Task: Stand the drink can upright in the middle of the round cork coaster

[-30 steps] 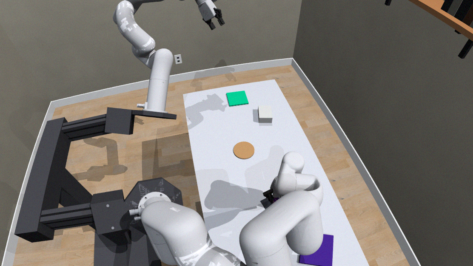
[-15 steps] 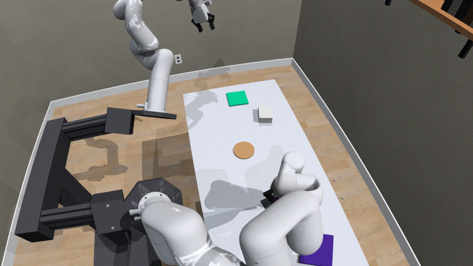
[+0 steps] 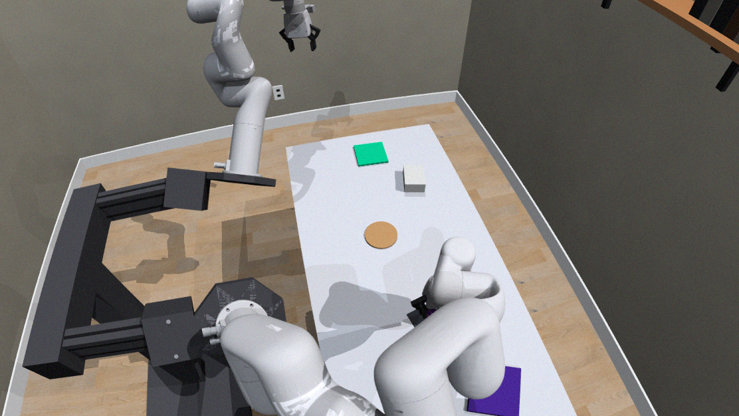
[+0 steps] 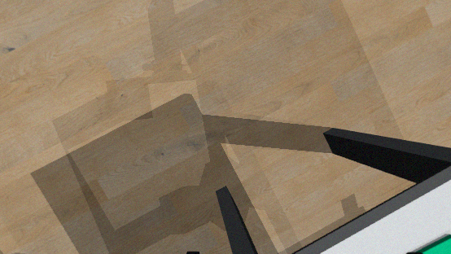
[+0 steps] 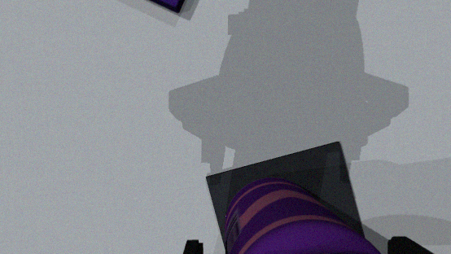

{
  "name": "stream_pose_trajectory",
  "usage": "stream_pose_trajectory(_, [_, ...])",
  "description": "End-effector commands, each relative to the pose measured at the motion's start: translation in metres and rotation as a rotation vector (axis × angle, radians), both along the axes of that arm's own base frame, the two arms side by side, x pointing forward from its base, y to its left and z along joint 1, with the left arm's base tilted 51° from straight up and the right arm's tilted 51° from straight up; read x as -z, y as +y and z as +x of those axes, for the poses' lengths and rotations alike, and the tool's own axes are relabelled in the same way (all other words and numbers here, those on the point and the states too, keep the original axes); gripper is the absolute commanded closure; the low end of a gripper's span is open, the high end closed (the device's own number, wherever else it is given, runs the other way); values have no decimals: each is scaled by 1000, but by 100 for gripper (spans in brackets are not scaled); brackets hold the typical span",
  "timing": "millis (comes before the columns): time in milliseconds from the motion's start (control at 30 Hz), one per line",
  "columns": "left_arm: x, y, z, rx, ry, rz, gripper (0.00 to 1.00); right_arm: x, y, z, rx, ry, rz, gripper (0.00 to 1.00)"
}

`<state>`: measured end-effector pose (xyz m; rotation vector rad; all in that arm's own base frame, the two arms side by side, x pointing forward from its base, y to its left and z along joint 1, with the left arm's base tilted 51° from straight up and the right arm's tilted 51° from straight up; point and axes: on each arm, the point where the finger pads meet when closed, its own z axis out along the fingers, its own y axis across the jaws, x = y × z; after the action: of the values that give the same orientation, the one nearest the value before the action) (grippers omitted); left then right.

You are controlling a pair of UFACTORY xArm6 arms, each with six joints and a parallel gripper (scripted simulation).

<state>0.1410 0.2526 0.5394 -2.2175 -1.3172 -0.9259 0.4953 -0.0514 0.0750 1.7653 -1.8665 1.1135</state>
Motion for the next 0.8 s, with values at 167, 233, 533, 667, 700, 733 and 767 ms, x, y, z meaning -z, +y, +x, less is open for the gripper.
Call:
stream_pose_trajectory(167, [-2, 27, -61, -218, -6, 4, 0, -1, 1, 1, -3, -3, 2, 0])
stream_pose_trajectory(233, [-2, 30, -72, -257, -6, 4, 0, -1, 1, 1, -3, -3, 2, 0])
stream_pose_trajectory(533, [-2, 38, -130, -461, -6, 4, 0, -1, 1, 1, -3, -3, 2, 0])
stream_pose_trajectory(667, [-2, 39, -144, -507, -5, 5, 0, -1, 1, 1, -3, -3, 2, 0])
stream_pose_trajectory(700, [-2, 38, -151, -530, -5, 5, 0, -1, 1, 1, -3, -3, 2, 0])
stream_pose_trajectory(733, [-2, 38, -157, -551, -5, 5, 0, -1, 1, 1, -3, -3, 2, 0])
stream_pose_trajectory(767, [-2, 38, -162, -571, -5, 5, 0, -1, 1, 1, -3, -3, 2, 0])
